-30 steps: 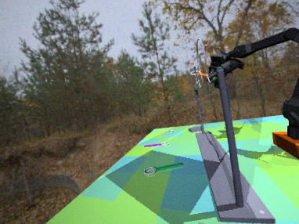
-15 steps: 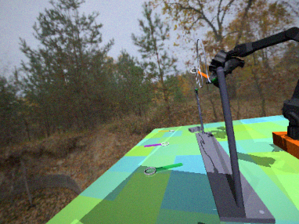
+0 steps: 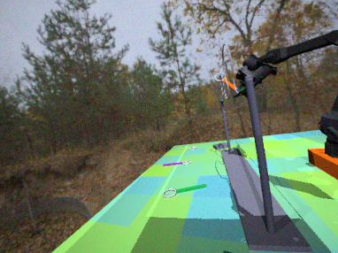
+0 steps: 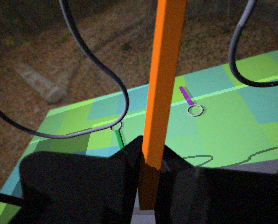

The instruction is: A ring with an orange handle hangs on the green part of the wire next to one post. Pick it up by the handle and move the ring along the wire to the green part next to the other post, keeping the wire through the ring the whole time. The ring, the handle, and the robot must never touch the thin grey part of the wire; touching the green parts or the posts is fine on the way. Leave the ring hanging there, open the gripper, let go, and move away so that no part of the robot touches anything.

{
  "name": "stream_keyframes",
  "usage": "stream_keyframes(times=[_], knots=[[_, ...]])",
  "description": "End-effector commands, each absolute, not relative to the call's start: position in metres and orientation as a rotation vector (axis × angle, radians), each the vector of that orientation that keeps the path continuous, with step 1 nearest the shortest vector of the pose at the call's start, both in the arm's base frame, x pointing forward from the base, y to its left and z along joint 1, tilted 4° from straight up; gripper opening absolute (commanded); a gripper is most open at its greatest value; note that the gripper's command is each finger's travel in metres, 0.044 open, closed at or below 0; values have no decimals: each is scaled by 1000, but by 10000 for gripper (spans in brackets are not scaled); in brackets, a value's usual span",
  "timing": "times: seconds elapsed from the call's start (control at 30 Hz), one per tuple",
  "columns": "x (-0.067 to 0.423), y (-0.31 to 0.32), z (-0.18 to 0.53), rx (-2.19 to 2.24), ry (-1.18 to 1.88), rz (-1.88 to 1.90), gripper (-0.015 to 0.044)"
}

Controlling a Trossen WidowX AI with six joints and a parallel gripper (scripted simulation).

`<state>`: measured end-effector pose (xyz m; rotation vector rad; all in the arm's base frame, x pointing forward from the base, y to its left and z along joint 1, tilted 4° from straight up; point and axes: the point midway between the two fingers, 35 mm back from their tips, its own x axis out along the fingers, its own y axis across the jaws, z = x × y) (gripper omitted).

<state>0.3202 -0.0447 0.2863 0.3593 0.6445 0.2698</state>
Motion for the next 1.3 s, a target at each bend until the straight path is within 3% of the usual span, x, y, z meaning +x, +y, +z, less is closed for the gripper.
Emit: stream_keyframes(times=[0.0,1.27], knots=[[321,-48,284,285,633,252,-150],[333,-92,282,-459,480,60,-150]])
